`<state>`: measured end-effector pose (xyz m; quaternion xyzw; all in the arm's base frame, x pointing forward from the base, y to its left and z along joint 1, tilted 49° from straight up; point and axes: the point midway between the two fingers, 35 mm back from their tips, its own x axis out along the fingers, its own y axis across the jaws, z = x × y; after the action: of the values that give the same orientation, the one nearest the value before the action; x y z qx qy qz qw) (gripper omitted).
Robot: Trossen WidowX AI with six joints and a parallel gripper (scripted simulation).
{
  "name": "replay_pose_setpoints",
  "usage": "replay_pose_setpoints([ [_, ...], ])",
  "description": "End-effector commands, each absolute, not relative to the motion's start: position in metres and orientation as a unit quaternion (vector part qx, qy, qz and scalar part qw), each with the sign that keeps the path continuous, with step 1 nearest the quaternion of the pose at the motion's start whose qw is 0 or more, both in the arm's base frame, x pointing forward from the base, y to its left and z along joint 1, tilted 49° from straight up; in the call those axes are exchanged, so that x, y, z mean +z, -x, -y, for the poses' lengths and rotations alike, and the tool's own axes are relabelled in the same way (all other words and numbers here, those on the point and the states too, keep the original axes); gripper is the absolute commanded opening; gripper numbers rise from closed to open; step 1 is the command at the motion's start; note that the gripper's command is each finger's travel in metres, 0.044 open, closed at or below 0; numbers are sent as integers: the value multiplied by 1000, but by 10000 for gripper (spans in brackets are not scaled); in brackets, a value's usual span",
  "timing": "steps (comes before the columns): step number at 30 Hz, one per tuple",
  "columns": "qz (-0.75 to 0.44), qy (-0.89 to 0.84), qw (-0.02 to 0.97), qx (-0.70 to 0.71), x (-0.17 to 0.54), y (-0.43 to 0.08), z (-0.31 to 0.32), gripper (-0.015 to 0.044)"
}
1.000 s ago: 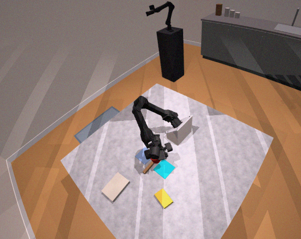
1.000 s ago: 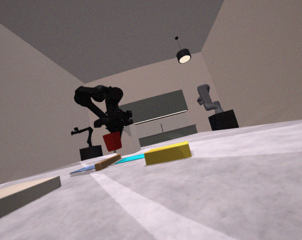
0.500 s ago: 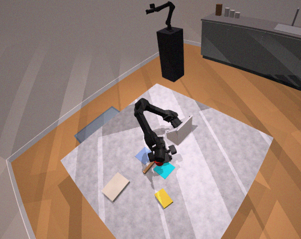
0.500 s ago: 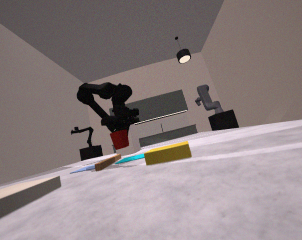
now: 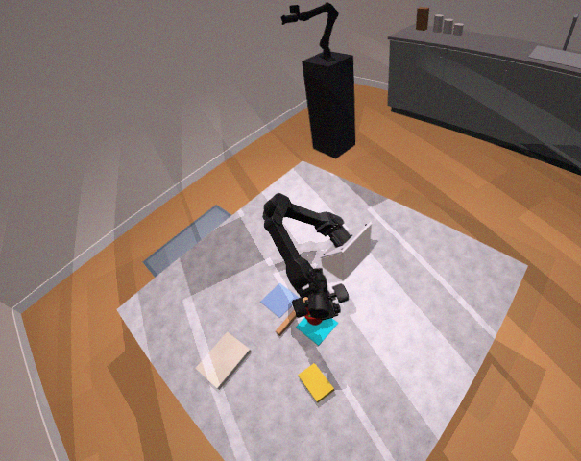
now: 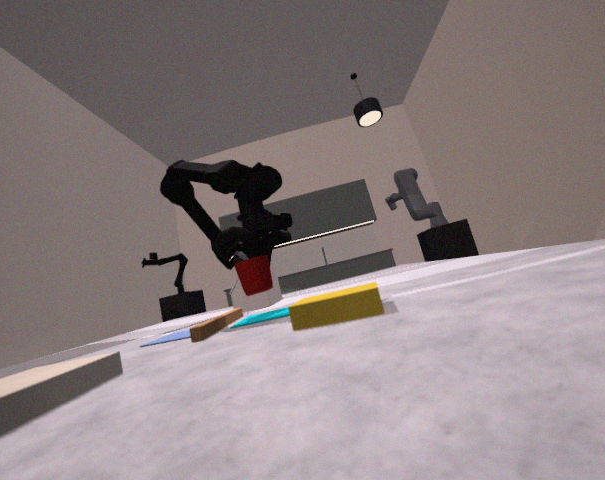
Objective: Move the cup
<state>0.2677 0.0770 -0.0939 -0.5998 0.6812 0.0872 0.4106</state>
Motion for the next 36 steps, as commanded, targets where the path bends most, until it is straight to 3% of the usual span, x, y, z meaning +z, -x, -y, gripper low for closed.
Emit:
replay_pose_setpoints([
  [1,-682,598,411,87,-97,-267,-78,0],
  [36,-683,596,414,85,-128,-270,-47,0],
])
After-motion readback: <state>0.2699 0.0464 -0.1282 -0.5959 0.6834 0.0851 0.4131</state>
